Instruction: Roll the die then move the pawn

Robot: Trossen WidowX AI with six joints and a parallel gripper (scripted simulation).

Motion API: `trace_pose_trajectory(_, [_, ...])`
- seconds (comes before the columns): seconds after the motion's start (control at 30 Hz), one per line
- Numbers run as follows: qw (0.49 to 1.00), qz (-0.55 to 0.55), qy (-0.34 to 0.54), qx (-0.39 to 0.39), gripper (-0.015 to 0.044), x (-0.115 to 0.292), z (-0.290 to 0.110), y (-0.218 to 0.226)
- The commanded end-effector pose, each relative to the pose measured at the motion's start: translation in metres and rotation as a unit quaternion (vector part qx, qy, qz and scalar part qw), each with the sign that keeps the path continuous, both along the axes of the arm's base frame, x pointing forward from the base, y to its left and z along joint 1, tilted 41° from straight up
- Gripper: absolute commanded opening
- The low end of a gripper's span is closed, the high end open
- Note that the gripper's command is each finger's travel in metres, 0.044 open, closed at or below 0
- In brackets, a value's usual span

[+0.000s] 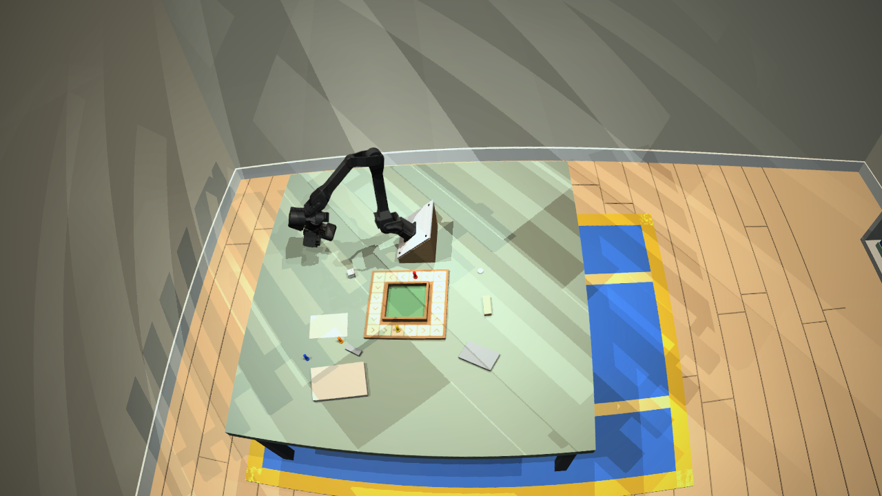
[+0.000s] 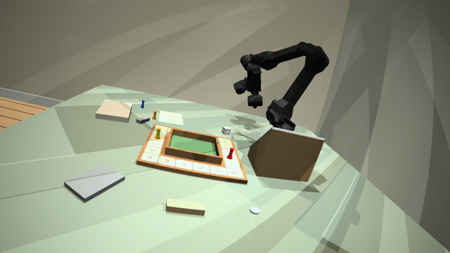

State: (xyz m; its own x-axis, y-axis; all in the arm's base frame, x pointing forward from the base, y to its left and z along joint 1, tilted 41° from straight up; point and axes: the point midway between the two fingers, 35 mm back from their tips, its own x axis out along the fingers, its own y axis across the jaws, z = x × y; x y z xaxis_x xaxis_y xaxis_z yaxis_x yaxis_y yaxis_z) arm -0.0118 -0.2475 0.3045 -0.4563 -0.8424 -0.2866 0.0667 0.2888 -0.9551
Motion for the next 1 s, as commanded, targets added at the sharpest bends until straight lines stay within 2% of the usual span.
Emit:
trace_pose_trajectory(0.0, [0.994,0.082,-0.010,0.072,0.0275,0.045,-0.038,-0.001])
trace_pose_trajectory(0.2, [0.960,0.196,-0.003,0.201,0.0275,0.109,-0.101,0.028])
trace_pose_trajectory(0.37, [0.922,0.252,0.022,0.293,0.0275,0.136,-0.142,0.068])
trace_pose_trajectory(0.97, [0.921,0.253,0.024,0.296,0.0275,0.132,-0.160,0.055])
